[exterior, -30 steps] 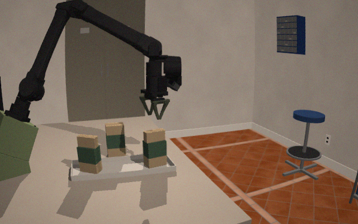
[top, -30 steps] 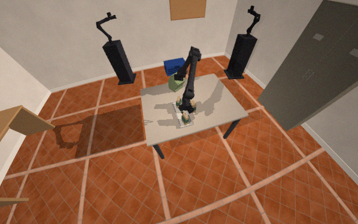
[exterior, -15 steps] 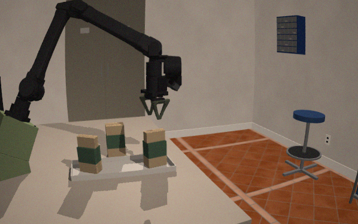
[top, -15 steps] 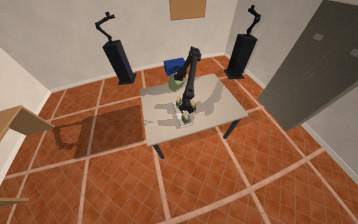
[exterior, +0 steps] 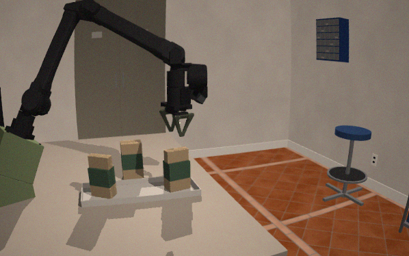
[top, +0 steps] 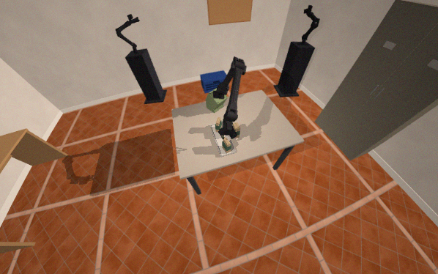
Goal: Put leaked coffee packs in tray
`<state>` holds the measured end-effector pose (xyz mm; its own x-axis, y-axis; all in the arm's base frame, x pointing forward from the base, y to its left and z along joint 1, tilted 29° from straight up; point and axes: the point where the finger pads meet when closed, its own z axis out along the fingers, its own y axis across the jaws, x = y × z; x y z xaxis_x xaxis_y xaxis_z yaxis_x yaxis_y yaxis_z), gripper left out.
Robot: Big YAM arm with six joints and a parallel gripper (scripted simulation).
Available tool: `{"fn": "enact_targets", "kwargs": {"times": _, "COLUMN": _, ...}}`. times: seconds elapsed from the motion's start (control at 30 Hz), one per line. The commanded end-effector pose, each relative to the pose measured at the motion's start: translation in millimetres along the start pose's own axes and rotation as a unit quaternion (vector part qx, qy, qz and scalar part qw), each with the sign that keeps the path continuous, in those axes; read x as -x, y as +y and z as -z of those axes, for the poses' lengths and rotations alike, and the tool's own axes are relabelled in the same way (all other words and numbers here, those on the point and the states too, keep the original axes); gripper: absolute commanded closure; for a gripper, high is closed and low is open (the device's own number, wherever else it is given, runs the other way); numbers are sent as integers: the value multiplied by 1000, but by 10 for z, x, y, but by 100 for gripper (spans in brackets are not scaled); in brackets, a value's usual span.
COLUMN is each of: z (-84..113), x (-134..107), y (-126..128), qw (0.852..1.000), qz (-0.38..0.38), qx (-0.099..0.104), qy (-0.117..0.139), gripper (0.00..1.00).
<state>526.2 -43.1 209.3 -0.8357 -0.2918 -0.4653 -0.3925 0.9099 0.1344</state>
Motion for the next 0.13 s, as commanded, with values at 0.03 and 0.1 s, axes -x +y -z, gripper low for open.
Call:
{"fn": "enact_targets", "kwargs": {"times": 0.03, "z": 98, "x": 98, "y": -41, "qw": 1000, "qz": 11, "qx": -8, "qy": -12, "gripper": 23}}
{"fn": "enact_targets", "kwargs": {"times": 0.1, "z": 98, "x": 98, "y": -41, "qw": 1000, "qz": 11, "qx": -8, "qy": -12, "gripper": 23}}
